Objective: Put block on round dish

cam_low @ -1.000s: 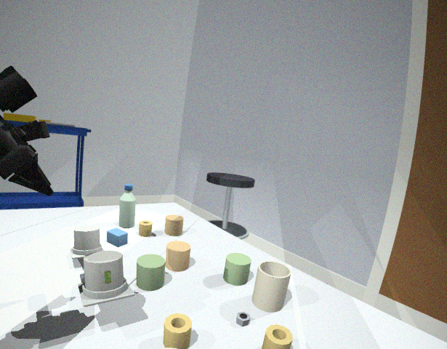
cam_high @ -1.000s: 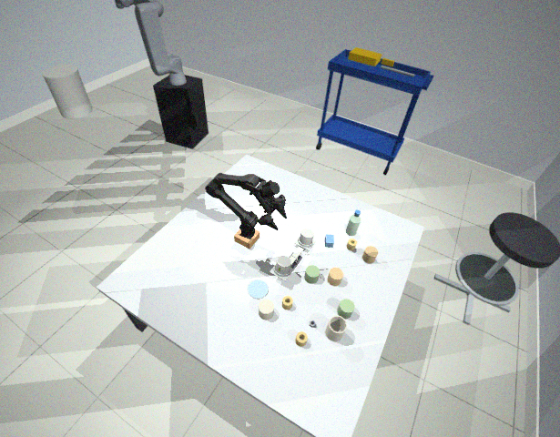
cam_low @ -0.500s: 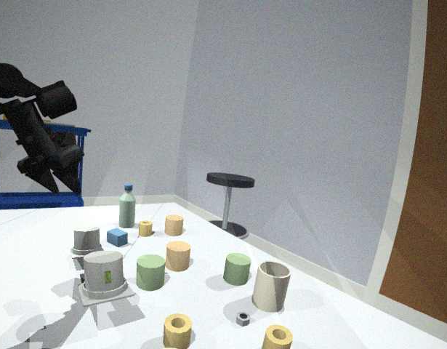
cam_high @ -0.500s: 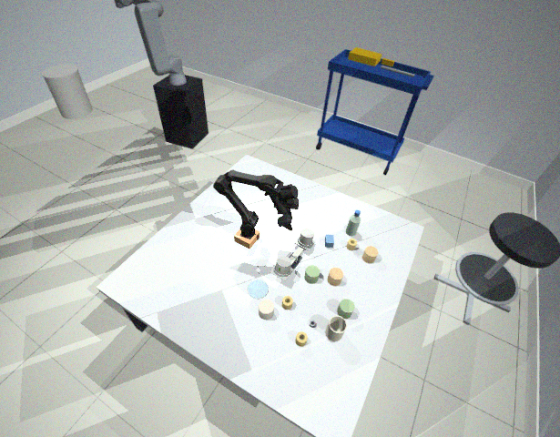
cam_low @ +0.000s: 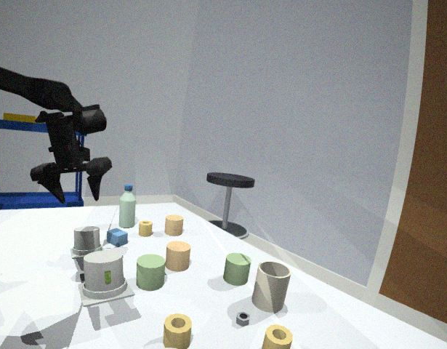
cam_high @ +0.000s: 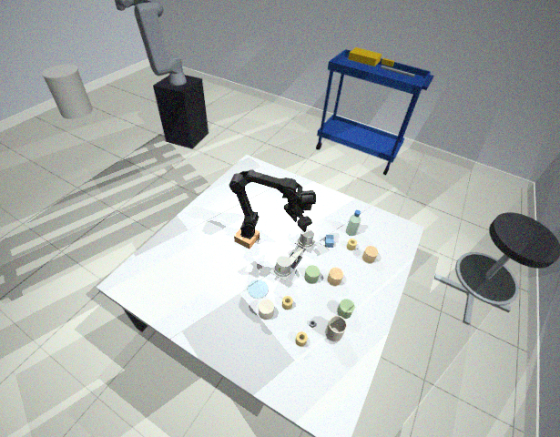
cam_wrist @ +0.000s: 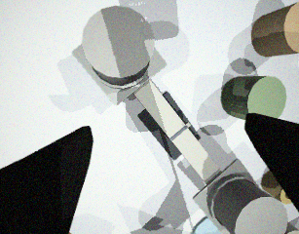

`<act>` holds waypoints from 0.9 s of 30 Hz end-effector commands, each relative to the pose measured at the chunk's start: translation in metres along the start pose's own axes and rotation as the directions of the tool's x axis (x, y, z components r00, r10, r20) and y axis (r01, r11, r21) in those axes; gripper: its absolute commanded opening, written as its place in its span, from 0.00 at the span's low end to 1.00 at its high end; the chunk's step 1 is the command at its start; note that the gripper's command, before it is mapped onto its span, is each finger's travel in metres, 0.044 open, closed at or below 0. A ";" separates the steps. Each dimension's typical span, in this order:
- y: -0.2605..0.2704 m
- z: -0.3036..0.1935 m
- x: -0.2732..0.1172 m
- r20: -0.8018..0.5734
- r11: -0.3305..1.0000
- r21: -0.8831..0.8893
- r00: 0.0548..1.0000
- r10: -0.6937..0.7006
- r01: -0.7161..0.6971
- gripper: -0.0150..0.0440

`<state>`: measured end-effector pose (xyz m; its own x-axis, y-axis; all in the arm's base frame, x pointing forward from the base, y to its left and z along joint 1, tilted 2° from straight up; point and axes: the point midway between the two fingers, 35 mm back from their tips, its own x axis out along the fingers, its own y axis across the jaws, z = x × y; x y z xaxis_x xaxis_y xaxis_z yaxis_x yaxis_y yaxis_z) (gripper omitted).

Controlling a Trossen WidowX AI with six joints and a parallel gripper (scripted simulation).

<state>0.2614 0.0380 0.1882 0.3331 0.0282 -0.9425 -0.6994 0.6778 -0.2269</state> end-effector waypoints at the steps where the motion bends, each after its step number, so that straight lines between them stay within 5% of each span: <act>1: 0.001 0.013 0.014 -0.040 0.992 -0.117 0.998 0.051 -0.055 1.00; 16: 0.017 0.051 0.072 -0.195 0.830 -0.492 0.962 0.190 -0.263 1.00; 27: 0.021 0.049 0.089 -0.203 0.820 -0.504 0.960 0.195 -0.273 1.00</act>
<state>0.3087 0.0899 0.1233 0.0732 0.0119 -0.9972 -0.9805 0.1837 -0.0698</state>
